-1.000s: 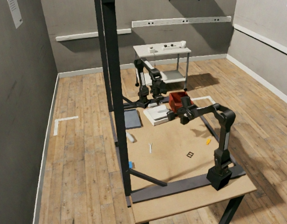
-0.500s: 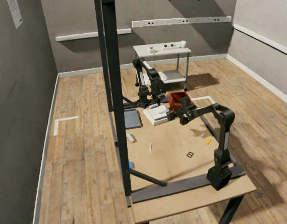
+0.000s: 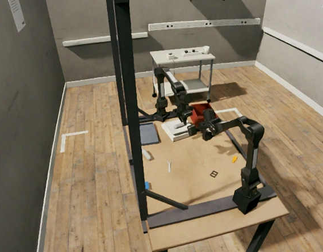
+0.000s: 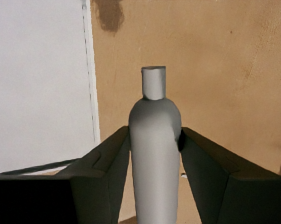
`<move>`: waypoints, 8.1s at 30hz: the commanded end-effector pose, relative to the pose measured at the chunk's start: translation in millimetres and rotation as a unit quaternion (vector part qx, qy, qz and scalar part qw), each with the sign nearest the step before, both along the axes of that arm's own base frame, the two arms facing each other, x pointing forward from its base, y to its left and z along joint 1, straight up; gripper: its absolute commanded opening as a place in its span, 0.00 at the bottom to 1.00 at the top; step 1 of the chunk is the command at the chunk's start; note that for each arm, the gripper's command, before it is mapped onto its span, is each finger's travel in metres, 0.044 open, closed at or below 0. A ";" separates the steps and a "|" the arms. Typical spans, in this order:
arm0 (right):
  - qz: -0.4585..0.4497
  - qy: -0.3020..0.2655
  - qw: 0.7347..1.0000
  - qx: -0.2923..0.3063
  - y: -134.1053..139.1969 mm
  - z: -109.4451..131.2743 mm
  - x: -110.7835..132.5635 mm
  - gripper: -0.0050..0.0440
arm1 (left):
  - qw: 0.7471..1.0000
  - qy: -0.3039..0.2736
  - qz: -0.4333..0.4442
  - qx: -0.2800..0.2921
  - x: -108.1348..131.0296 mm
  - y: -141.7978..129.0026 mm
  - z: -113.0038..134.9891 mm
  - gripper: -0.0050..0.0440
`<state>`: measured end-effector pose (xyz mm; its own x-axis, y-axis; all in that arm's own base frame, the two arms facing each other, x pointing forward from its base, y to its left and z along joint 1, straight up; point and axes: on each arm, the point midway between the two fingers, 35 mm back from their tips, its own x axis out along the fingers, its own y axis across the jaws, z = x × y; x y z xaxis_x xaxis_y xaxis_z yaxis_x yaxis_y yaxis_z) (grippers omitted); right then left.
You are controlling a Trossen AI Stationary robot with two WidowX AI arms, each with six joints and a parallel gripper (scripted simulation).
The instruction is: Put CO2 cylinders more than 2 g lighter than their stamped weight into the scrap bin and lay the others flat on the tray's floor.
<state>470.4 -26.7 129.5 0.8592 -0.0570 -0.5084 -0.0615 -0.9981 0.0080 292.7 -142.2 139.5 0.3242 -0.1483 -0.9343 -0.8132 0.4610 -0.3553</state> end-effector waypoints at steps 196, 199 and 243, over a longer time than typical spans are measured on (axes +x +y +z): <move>-0.001 -0.016 1.000 0.000 0.1 13.9 2.9 1.00 | 0.001 -0.340 -0.624 0.703 28.9 -13.5 -23.4 0.00; -0.001 -0.016 1.000 0.000 0.1 13.9 2.9 1.00 | 0.001 -0.348 -0.601 0.719 29.7 -13.9 -14.3 0.00; -0.001 -0.015 1.000 0.000 -1.3 9.0 25.1 1.00 | 0.000 -0.359 -0.565 0.743 32.7 -15.3 11.7 0.00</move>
